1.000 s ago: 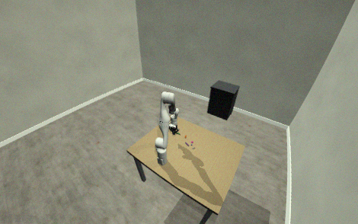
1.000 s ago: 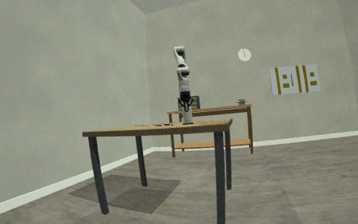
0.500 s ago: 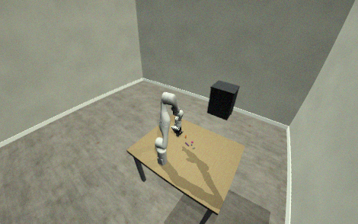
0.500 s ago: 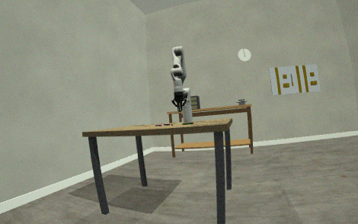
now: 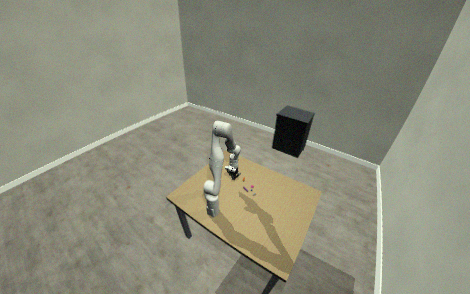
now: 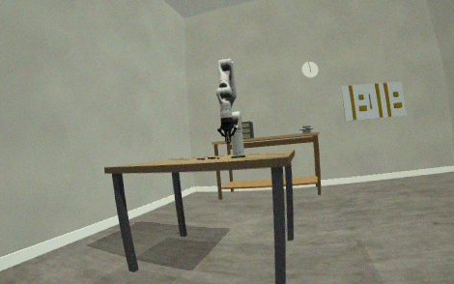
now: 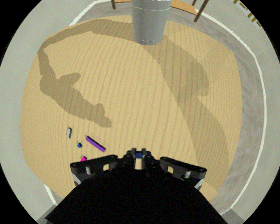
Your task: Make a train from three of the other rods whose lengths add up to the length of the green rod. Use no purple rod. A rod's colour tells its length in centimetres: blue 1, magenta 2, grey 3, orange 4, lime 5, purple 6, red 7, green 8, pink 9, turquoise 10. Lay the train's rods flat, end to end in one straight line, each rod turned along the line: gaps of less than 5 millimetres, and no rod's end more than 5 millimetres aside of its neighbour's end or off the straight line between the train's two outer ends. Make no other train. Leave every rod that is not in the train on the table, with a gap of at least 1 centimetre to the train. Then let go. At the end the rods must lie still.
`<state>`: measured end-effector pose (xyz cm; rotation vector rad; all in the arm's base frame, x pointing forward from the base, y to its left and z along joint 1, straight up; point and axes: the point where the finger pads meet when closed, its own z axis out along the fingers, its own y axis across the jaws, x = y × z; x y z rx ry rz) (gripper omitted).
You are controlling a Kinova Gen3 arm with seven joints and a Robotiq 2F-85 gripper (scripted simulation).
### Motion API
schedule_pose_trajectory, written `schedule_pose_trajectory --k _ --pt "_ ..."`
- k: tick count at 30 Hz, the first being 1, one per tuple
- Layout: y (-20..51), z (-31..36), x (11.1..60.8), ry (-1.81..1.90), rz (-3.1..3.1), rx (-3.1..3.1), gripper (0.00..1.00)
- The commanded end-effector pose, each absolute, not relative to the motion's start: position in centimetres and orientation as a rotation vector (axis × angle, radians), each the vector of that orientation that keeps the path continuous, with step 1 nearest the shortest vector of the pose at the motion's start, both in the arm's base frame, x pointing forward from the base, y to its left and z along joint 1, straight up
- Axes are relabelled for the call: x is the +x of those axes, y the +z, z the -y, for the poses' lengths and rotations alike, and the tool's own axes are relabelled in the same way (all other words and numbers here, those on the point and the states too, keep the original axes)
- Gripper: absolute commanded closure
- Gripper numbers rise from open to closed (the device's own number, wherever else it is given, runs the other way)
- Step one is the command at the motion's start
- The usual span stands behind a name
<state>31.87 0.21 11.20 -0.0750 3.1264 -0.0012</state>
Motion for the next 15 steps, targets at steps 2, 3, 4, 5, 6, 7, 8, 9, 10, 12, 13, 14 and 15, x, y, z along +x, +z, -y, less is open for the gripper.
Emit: schedule_pose_trajectory --k 2,3,4,5,6,7,8,9,10,12,13,14,15 --pt "9.9 -0.2 31.7 -0.002 -3.134 -0.075 0.95" --pt "9.5 -0.2 31.7 -0.002 -3.134 -0.075 0.95" --pt "9.1 -0.2 31.7 -0.002 -3.134 -0.075 0.95" --pt "8.7 -0.2 31.7 -0.002 -3.134 -0.075 0.95" --pt "8.2 -0.2 31.7 -0.002 -3.134 -0.075 0.95" --pt "7.8 -0.2 31.7 -0.002 -3.134 -0.075 0.95" --pt "7.3 -0.2 31.7 -0.002 -3.134 -0.075 0.95" --pt "6.9 -0.2 31.7 -0.002 -3.134 -0.075 0.95" --pt "6.4 -0.2 31.7 -0.002 -3.134 -0.075 0.95" --pt "5.6 -0.2 31.7 -0.002 -3.134 -0.075 0.95" --pt "5.2 -0.2 31.7 -0.002 -3.134 -0.075 0.95" --pt "5.2 -0.2 31.7 -0.002 -3.134 -0.075 0.95" --pt "5.2 -0.2 31.7 -0.002 -3.134 -0.075 0.95"
